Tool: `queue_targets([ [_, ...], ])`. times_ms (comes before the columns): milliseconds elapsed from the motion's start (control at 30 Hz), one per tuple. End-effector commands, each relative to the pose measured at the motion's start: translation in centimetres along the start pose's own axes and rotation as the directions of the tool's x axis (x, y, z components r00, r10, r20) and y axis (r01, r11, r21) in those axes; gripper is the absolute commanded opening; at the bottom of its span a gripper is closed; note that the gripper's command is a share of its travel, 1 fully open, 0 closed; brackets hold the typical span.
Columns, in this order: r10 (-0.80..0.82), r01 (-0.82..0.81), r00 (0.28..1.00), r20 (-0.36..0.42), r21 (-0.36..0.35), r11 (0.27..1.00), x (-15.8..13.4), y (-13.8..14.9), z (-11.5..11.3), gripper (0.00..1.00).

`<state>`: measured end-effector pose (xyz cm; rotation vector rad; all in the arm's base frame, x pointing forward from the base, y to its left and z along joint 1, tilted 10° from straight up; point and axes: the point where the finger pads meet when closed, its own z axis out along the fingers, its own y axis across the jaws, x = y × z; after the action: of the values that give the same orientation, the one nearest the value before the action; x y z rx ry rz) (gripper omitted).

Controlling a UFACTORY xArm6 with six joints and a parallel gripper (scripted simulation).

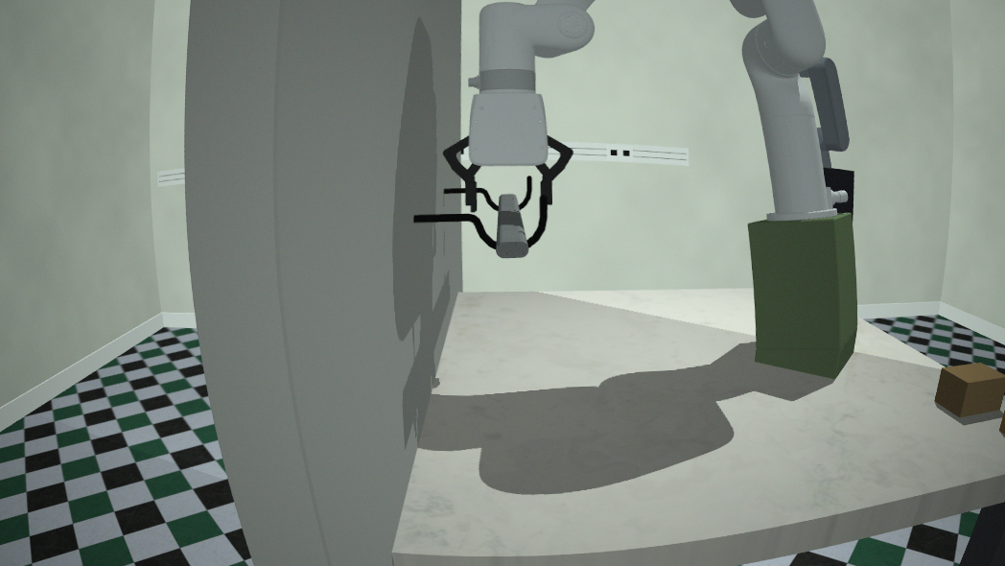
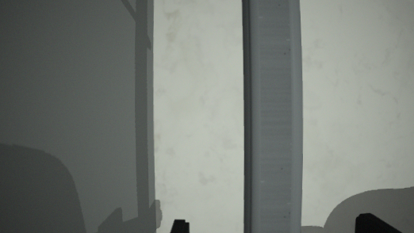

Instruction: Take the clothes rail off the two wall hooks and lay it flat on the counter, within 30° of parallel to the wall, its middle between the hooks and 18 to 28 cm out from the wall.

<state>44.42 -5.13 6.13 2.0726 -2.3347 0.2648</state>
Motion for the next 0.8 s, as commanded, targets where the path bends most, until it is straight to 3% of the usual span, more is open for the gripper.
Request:
queue_targets([
  [0,0.000,0.000,1.000,0.000,0.004,1.000,0.00,-0.16,-0.11,1.00],
  [300,0.000,0.000,1.000,0.000,0.004,1.000,0.00,-0.16,-0.12,1.00],
  [333,0.000,0.000,1.000,0.000,0.004,1.000,0.00,-0.16,-0.12,0.00],
  [767,0.000,0.000,1.000,0.000,0.004,1.000,0.00,-0.16,-0.11,0.00],
])
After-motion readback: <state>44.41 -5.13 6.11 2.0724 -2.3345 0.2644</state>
